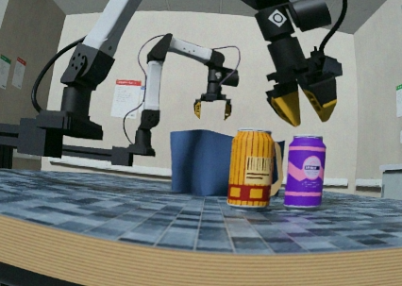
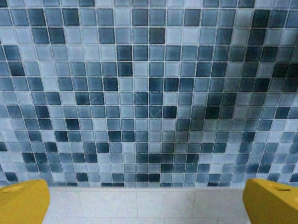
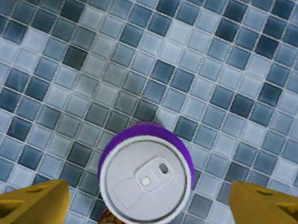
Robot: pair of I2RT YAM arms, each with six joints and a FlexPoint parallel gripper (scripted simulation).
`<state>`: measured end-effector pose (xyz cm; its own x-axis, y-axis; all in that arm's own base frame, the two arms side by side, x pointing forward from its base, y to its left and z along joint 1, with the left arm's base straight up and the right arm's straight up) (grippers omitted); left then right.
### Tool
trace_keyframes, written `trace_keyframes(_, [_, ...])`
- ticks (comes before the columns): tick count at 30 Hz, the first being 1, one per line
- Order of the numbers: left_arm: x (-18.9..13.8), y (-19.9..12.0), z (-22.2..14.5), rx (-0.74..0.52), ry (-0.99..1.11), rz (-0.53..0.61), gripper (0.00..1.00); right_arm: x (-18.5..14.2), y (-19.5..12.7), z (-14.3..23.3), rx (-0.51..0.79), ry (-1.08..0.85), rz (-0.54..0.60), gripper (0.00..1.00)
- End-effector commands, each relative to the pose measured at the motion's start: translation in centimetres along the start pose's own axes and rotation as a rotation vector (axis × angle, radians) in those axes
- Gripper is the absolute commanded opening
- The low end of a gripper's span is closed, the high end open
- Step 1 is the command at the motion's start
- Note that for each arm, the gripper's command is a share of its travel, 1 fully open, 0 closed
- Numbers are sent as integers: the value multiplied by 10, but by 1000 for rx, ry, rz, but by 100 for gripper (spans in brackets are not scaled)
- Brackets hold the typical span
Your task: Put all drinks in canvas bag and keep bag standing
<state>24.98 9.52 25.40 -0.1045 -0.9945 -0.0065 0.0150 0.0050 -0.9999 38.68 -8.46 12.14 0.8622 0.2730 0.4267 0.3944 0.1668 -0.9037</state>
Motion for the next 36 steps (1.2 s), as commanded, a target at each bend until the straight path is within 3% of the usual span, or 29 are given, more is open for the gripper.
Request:
trace_keyframes(1, [0, -8, 5, 23, -1, 8, 100, -2, -2, -2, -9, 17, 12, 84])
trace_keyframes(9, [0, -8, 5, 23, -1, 8, 100, 5, -9, -3, -24, 4, -28, 84])
trace_keyframes(11, [0, -8, 5, 23, -1, 8, 100, -2, 11, 5, 5, -5, 1, 84])
trace_keyframes(24, [0, -8, 5, 23, -1, 8, 100, -2, 13, 0, -11, -5, -27, 84])
trace_keyframes(26, [0, -8, 5, 23, -1, 8, 100, -10, 29, 3, 6, -3, -11, 84])
trace_keyframes(36, [0, -8, 5, 23, -1, 8, 100, -14, 40, 2, -2, -9, -23, 84])
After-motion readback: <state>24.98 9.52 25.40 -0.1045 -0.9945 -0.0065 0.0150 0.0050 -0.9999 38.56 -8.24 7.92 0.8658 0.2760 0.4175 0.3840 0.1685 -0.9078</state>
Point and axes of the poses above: on each arm, the point where the finger pads meet when closed, its own y axis out along the fingers, its own z axis across the jaws, x = y × z, the point moved 10 cm from there along -y, back along the fingers, and after that the axes turned 5 degrees about y, right-handed, at the moved point
